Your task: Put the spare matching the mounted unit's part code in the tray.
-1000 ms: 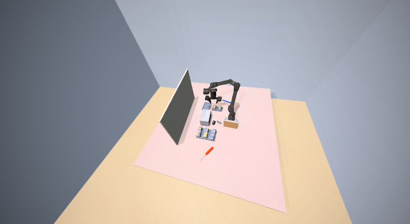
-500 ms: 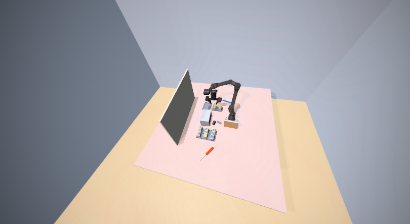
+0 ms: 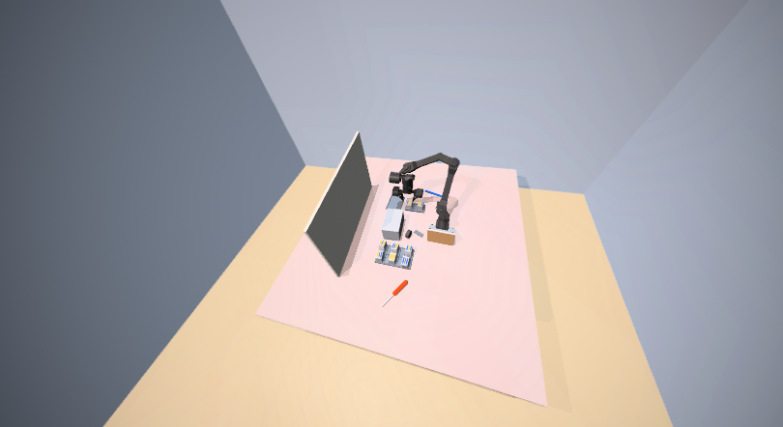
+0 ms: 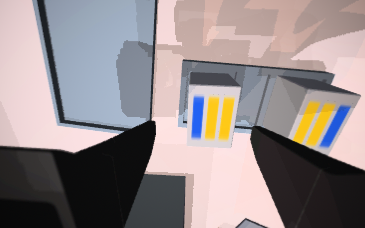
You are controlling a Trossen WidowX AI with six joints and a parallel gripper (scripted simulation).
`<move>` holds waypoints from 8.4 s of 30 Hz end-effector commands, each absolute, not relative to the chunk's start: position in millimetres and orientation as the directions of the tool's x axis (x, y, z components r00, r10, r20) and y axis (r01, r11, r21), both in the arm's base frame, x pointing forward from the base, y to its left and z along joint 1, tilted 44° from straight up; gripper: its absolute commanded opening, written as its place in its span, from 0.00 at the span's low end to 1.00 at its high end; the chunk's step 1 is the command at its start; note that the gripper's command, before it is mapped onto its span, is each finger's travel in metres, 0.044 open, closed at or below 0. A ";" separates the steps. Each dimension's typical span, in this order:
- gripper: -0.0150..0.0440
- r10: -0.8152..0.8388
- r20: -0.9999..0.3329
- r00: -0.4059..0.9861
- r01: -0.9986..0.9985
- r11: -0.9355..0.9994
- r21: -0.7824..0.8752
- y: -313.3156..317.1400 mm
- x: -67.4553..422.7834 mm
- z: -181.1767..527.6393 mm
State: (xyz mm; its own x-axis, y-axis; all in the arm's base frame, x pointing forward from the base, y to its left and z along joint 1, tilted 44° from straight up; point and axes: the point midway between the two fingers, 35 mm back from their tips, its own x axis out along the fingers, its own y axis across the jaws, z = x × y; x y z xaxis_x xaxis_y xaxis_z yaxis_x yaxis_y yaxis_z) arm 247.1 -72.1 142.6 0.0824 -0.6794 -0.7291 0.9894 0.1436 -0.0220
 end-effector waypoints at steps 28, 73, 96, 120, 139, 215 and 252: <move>0.76 -0.689 -0.720 0.079 0.990 0.141 -0.027 -107.4 244.8 108.5; 0.25 -0.682 -0.727 0.077 0.990 0.141 -0.027 -68.4 243.6 145.9; 0.25 -0.676 -0.728 0.110 0.983 0.181 -0.020 -18.5 238.6 201.4; 0.25 -0.681 -0.725 0.105 0.983 0.183 -0.029 -16.2 313.9 216.8; 0.25 -0.682 -0.724 0.103 0.983 0.180 -0.031 -22.6 336.6 212.3; 0.25 -0.681 -0.726 0.093 0.987 0.161 -0.024 -62.7 347.4 168.7; 0.25 -0.684 -0.724 0.089 0.988 0.151 -0.022 -83.5 348.1 148.0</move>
